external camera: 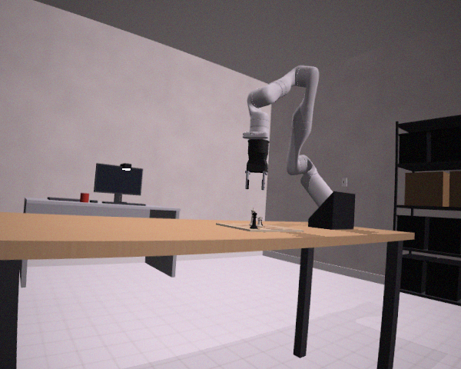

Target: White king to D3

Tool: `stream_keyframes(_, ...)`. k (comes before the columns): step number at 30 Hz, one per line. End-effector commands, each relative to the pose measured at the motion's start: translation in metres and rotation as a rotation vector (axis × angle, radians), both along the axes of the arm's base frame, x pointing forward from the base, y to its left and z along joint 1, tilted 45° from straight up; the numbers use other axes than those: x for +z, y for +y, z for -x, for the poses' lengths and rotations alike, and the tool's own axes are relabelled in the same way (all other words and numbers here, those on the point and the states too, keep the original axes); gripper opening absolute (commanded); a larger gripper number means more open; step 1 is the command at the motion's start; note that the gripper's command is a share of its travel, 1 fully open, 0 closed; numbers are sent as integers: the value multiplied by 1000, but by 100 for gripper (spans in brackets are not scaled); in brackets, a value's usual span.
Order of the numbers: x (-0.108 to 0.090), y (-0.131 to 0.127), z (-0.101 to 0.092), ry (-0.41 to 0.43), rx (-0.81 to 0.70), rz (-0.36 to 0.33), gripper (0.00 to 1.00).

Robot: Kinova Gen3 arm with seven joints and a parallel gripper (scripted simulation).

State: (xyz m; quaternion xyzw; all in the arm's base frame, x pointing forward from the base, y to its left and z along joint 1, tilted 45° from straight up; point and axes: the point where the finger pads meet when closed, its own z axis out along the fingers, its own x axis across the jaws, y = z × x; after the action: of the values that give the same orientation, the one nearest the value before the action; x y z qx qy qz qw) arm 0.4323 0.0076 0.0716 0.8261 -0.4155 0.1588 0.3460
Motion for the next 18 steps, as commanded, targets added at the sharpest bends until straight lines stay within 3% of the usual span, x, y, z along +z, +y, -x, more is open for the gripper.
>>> stream_keyframes(1,9,10,-3,-5,7,1,100)
stream_keyframes(10,30,30,-3,-5,8,0,100)
stream_keyframes(18,35,35,-3,-5,8,0,100)
